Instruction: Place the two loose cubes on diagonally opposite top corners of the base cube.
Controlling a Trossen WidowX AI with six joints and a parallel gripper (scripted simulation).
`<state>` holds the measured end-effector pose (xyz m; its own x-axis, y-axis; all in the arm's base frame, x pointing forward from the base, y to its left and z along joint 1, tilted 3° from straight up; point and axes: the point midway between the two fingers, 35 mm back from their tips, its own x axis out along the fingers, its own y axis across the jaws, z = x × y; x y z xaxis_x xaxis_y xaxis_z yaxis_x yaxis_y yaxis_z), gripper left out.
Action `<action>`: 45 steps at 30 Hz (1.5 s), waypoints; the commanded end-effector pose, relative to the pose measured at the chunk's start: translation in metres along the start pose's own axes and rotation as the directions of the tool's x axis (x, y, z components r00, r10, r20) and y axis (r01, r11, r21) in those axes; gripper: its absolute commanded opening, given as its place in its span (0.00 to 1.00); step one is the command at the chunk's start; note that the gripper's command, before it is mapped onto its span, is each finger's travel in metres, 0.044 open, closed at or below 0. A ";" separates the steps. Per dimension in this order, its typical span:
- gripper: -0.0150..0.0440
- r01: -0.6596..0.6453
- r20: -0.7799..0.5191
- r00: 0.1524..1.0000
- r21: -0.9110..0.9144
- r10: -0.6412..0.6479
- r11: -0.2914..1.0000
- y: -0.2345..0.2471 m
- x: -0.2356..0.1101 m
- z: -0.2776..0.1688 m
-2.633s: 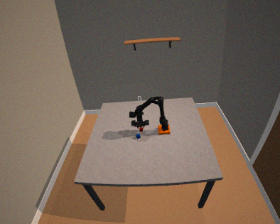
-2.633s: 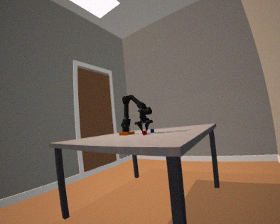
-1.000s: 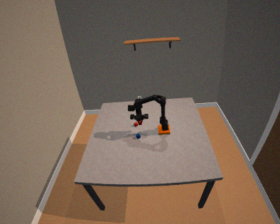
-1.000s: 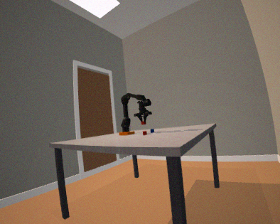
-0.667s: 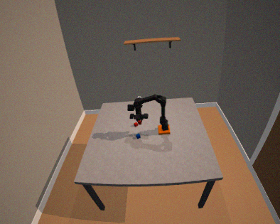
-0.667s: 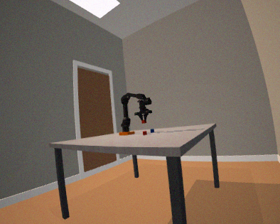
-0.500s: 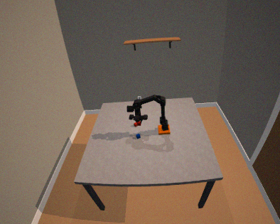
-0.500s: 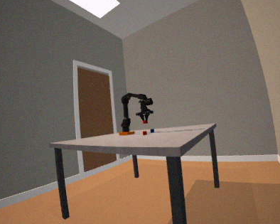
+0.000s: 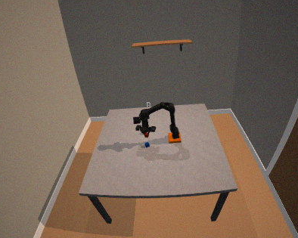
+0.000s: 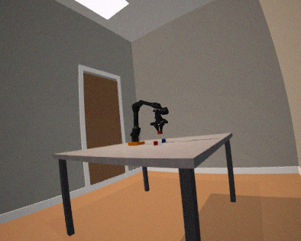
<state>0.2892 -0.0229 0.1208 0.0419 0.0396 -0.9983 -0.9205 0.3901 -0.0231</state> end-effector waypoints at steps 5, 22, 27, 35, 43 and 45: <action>0.43 -0.001 0.001 1.000 0.054 0.001 0.999 0.000 0.008 0.023; 0.43 -0.003 0.005 1.000 0.153 0.002 0.988 0.006 0.022 0.064; 0.43 -0.003 0.005 1.000 0.153 0.002 0.988 0.006 0.022 0.064; 0.43 -0.003 0.005 1.000 0.155 0.002 0.988 0.005 0.034 0.065; 0.43 -0.003 0.005 1.000 0.157 0.002 0.988 0.006 0.049 0.065; 0.43 -0.003 0.005 1.000 0.157 0.002 0.988 0.006 0.049 0.065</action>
<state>0.3120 0.0410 0.0792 0.0472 0.0478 -0.9977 -0.8501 0.5264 -0.0149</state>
